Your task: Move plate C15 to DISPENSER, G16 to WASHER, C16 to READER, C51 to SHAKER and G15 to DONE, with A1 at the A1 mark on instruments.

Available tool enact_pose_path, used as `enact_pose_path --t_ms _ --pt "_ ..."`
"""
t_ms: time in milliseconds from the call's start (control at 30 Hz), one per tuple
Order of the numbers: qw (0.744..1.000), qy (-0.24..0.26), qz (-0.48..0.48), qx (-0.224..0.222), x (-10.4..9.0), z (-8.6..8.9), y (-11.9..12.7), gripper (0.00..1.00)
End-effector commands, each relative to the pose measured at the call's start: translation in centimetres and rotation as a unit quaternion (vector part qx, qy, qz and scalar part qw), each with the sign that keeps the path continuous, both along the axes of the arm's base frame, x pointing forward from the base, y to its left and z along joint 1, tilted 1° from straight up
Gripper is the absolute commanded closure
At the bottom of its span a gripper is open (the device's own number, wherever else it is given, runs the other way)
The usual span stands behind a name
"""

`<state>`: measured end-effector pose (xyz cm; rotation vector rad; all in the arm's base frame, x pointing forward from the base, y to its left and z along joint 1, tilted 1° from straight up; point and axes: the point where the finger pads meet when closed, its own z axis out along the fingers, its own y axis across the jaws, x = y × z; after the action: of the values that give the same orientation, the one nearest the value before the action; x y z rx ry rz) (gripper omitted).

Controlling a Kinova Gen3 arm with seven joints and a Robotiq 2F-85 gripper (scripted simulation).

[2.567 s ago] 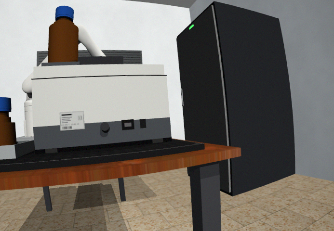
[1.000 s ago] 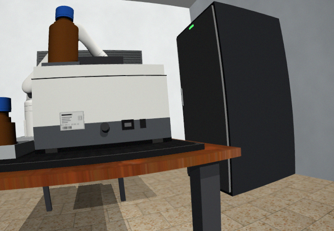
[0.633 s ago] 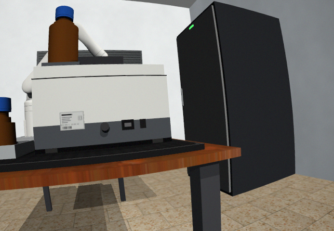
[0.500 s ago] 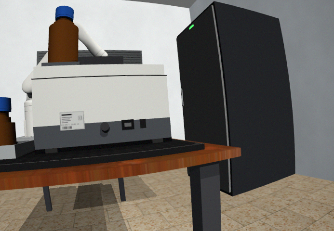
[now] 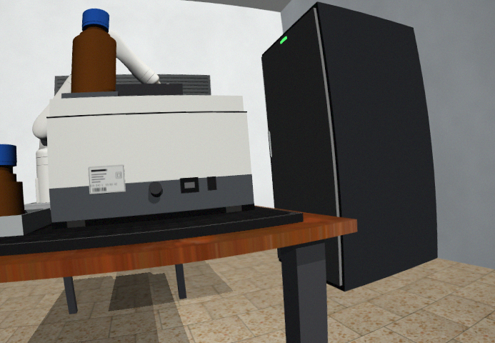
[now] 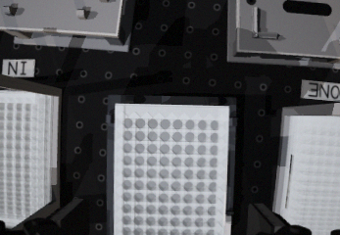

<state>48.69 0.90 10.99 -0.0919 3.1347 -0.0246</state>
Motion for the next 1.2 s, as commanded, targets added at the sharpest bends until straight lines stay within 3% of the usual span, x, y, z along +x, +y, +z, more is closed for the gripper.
enact_pose_path --t_ms 0,1167 --pt "1.000 -0.001 0.000 0.000 0.0 0.3 0.0 0.00" --pt "1.000 -0.001 0.000 0.000 0.0 4.4 0.1 0.00"
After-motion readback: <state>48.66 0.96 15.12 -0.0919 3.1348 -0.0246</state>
